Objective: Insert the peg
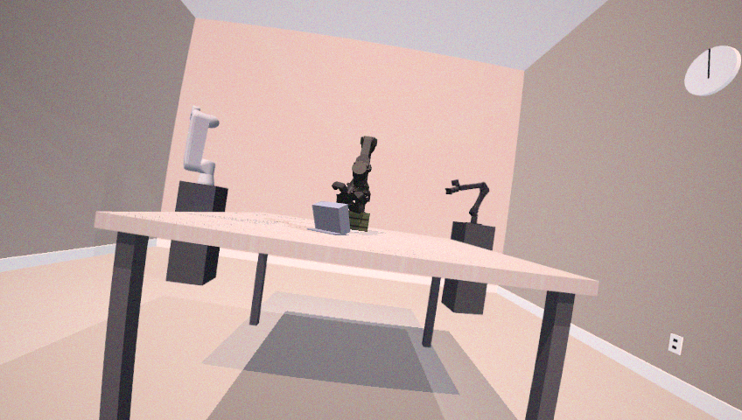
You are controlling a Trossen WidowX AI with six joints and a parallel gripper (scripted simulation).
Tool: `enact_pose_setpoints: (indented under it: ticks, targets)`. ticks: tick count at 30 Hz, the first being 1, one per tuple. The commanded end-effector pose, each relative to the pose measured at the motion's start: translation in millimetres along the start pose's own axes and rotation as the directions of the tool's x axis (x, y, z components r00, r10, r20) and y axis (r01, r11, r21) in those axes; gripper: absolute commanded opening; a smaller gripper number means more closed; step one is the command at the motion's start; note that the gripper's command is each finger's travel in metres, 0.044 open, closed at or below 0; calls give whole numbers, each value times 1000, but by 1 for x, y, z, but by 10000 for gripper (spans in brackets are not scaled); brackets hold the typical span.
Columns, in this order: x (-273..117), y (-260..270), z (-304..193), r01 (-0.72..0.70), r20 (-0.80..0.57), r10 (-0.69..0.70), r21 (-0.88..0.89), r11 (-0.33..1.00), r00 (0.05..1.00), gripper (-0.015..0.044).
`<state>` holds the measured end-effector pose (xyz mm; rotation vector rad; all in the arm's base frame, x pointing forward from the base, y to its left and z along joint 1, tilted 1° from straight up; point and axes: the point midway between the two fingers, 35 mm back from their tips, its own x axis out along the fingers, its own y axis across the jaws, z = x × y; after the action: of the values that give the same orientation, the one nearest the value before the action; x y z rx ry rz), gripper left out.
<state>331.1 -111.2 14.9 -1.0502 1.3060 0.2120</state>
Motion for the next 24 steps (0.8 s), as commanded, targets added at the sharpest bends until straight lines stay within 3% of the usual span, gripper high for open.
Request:
enact_pose_setpoints:
  ticks: [1,24]
  targets:
    - [0,1,2,20,-3,-20,-46,999,1000,0]
    - [-2,7,14,124,2,-129,-296,947,992,0]
